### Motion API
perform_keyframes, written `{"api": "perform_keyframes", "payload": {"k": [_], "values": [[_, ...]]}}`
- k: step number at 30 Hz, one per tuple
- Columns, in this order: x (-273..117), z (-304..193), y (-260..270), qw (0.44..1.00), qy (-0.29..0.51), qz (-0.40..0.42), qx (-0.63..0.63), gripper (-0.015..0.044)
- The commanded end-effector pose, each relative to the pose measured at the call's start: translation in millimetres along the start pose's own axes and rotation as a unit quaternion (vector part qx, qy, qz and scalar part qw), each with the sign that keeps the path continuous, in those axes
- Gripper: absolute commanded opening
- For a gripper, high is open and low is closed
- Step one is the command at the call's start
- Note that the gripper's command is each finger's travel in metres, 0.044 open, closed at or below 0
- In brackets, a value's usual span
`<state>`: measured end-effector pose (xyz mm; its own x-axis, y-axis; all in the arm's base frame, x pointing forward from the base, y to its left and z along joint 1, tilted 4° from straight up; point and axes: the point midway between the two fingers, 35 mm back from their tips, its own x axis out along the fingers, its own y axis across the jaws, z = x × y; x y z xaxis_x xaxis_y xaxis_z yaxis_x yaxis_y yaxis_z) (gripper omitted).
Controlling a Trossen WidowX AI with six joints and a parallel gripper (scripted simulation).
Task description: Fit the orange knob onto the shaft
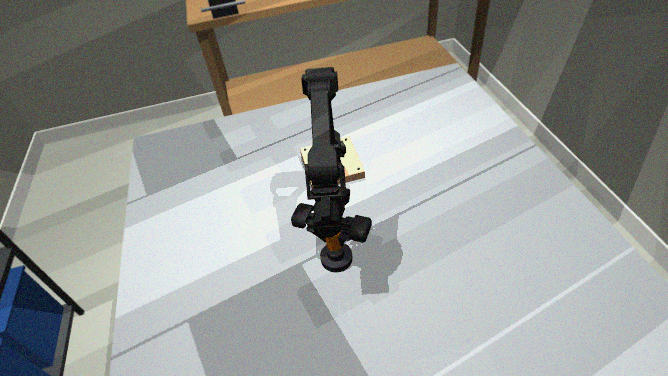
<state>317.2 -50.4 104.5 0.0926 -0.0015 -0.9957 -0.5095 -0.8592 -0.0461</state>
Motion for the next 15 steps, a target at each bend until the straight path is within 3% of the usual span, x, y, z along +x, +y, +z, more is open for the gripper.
{"api": "perform_keyframes", "payload": {"k": [1, 8, 15], "values": [[-1.3, -0.9, -0.4, 0.995, 0.001, 0.0, 0.103, 0.0], [1.2, -0.6, 0.1, 0.94, 0.001, -0.001, 0.341, 0.0], [3.7, 0.2, 1.3, 0.83, 0.001, -0.001, 0.558, 0.0]]}}
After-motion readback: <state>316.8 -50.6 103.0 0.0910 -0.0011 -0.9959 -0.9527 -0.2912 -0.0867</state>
